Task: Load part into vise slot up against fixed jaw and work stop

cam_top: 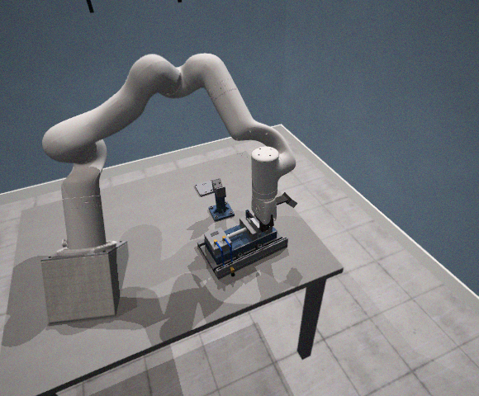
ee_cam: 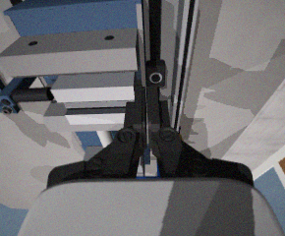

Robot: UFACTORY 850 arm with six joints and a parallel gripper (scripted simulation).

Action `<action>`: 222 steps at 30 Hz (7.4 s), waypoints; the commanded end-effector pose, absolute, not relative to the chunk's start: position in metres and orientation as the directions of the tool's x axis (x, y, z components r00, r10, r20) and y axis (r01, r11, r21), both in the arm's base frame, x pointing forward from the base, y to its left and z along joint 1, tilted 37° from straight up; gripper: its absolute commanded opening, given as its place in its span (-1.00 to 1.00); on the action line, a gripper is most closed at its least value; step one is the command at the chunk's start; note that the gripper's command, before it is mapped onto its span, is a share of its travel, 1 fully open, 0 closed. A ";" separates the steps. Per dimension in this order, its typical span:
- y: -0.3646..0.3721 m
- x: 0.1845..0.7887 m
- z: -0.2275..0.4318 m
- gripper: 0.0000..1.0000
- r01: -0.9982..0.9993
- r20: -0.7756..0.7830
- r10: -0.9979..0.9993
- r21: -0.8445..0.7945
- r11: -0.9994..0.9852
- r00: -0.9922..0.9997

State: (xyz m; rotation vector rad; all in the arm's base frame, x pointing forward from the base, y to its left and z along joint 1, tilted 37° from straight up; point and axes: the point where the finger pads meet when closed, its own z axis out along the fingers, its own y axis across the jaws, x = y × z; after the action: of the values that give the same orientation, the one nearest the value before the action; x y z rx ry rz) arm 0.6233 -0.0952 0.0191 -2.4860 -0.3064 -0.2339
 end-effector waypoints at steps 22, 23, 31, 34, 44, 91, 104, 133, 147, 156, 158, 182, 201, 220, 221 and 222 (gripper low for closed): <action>-0.091 0.622 0.024 -1.00 0.273 0.239 0.163 -0.557 -0.784 0.957; -0.091 0.622 0.024 -1.00 0.273 0.239 0.163 -0.557 -0.784 0.957; -0.089 0.622 0.025 -1.00 0.273 0.239 0.163 -0.557 -0.784 0.957; -0.088 0.621 0.026 -1.00 0.273 0.239 0.163 -0.557 -0.784 0.957; -0.086 0.621 0.027 -1.00 0.273 0.239 0.163 -0.557 -0.784 0.957; -0.080 0.619 0.031 -1.00 0.273 0.239 0.163 -0.557 -0.784 0.957; -0.080 0.618 0.032 -1.00 0.273 0.239 0.163 -0.557 -0.784 0.957; -0.079 0.618 0.032 -1.00 0.273 0.239 0.163 -0.557 -0.784 0.957; -0.081 0.619 0.031 -1.00 0.273 0.239 0.163 -0.557 -0.784 0.957; -0.092 0.623 0.023 -1.00 0.273 0.239 0.163 -0.557 -0.784 0.957; -0.093 0.623 0.022 -1.00 0.273 0.239 0.163 -0.557 -0.784 0.957; -0.105 0.627 0.016 -1.00 0.273 0.239 0.163 -0.557 -0.784 0.957; -0.124 0.623 0.042 -1.00 0.273 0.239 0.163 -0.557 -0.784 0.957; -0.141 0.621 0.063 -1.00 0.273 0.239 0.163 -0.557 -0.784 0.957; -0.141 0.621 0.064 -1.00 0.273 0.239 0.163 -0.557 -0.784 0.957; -0.141 0.621 0.064 -1.00 0.273 0.239 0.163 -0.557 -0.784 0.957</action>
State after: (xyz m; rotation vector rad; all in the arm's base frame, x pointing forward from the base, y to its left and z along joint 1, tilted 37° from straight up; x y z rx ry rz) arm 0.6202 -0.1395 0.0621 -2.4858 -0.3064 -0.2340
